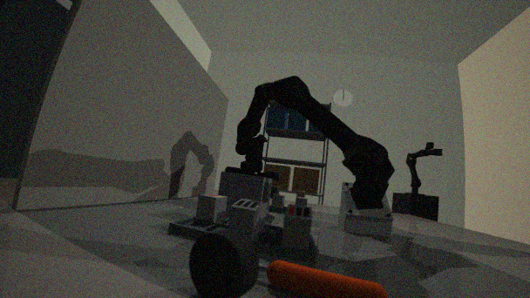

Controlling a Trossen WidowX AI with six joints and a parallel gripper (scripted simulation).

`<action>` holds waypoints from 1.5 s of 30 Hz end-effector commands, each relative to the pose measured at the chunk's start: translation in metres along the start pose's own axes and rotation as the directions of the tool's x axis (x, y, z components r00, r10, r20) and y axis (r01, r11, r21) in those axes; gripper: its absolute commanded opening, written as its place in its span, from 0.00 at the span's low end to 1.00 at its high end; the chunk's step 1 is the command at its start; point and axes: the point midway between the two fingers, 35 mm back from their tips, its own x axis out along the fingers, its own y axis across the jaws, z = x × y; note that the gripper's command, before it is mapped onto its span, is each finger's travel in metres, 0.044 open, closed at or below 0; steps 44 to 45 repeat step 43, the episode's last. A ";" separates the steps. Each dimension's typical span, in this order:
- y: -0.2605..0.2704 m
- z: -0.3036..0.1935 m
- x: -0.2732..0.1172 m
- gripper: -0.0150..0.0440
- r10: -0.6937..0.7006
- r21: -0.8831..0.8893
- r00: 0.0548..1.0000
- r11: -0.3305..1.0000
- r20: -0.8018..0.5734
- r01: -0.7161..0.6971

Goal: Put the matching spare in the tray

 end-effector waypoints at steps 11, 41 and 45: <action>-0.001 0.000 -0.003 1.00 -0.001 0.000 1.000 1.000 -0.001 0.001; 0.000 -0.003 -0.107 1.00 -0.022 0.020 1.000 1.000 -0.006 0.022; 0.000 -0.003 -0.107 1.00 -0.022 0.020 1.000 1.000 -0.006 0.022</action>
